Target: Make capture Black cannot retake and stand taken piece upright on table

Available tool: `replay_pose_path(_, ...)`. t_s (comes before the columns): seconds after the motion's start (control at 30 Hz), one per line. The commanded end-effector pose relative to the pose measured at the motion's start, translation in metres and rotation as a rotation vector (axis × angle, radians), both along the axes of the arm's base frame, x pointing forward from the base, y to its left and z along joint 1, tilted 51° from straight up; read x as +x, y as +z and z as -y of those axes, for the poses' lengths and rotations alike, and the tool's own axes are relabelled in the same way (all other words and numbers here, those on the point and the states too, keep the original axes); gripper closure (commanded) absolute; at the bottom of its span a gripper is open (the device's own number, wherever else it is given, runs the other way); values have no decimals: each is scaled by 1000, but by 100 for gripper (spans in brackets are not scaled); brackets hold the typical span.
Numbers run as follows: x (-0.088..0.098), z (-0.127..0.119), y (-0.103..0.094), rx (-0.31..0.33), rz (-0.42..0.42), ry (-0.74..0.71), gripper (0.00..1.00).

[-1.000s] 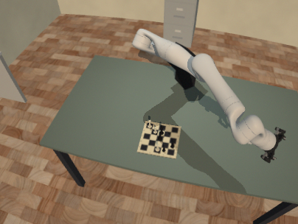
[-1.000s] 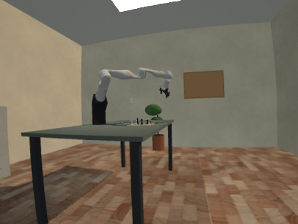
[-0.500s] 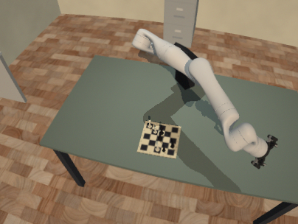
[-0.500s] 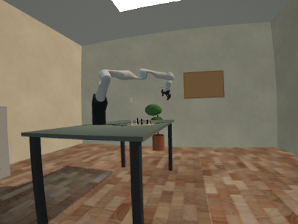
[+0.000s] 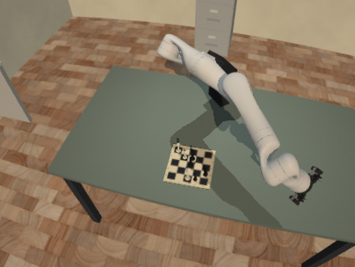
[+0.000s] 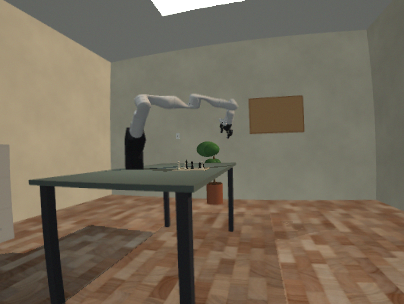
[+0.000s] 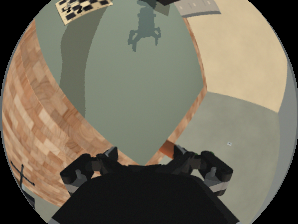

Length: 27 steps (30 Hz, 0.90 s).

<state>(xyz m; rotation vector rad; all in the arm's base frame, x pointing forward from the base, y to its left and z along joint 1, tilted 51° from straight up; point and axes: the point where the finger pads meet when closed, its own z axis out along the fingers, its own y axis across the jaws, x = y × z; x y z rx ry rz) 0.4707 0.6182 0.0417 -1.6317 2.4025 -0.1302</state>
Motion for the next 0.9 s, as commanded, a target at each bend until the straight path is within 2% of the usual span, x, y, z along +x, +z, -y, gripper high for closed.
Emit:
replay_pose_path(0.0, 14, 11, 5, -4, 6, -26, 0)
replay_pose_path(0.2, 14, 11, 5, -4, 6, -26, 0)
replay_pose_path(0.23, 31, 32, 11, -26, 15, -77, 0)
replay_pose_path(0.5, 31, 32, 11, -26, 15, -77, 0)
replay_pose_path(0.53, 47, 53, 16, -47, 23, -128, 0)
replay_pose_path(0.8, 47, 53, 16, -47, 23, -128, 0)
replay_pose_path(0.83, 62, 74, 22, -68, 31, -178, 0)
replay_pose_path(0.87, 62, 74, 22, -68, 31, -178, 0)
